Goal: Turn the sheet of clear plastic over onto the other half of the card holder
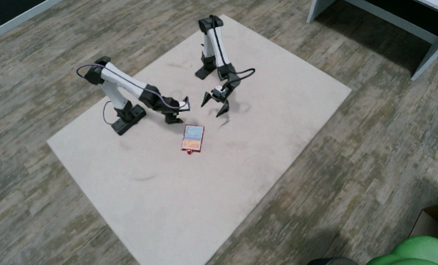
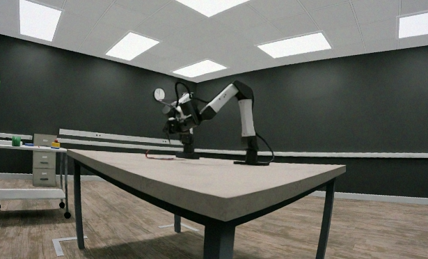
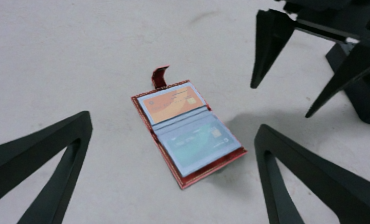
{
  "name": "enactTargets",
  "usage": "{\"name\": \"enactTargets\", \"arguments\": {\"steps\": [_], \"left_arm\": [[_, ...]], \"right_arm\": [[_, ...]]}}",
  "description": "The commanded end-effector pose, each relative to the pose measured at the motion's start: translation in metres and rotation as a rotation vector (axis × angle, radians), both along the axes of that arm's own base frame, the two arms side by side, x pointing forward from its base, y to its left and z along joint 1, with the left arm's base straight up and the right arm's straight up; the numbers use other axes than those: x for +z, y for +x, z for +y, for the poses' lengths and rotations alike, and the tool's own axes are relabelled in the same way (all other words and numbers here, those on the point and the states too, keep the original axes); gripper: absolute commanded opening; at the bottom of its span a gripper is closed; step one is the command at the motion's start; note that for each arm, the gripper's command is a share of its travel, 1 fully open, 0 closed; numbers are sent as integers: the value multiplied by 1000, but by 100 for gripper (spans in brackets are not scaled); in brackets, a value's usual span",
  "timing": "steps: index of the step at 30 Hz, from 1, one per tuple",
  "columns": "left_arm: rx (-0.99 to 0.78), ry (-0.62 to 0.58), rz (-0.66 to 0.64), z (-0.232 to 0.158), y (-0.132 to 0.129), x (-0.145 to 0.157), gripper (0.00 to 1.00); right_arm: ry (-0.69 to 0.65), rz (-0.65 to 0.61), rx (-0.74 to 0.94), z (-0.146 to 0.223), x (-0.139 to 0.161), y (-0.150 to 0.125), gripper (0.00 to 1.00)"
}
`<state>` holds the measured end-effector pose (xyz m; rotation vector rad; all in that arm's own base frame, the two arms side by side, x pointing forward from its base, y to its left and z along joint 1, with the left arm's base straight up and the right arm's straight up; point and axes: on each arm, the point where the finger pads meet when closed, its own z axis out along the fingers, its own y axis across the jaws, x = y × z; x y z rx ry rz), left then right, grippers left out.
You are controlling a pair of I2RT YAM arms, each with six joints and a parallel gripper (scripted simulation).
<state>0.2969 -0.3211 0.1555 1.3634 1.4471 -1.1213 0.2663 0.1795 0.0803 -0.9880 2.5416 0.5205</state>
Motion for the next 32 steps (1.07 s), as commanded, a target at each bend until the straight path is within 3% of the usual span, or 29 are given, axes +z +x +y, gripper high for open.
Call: {"name": "enactTargets", "arguments": {"steps": [1,10,32], "left_arm": [[-5,-24,-41,1,2,11,100],[-5,-24,-41,1,2,11,100],[-5,-24,-41,1,2,11,100]], "right_arm": [[30,-177,-60,6,16,24,65],[32,-218,-26,11,11,1,65],[31,-212,-21,13,10,4,65]]}}
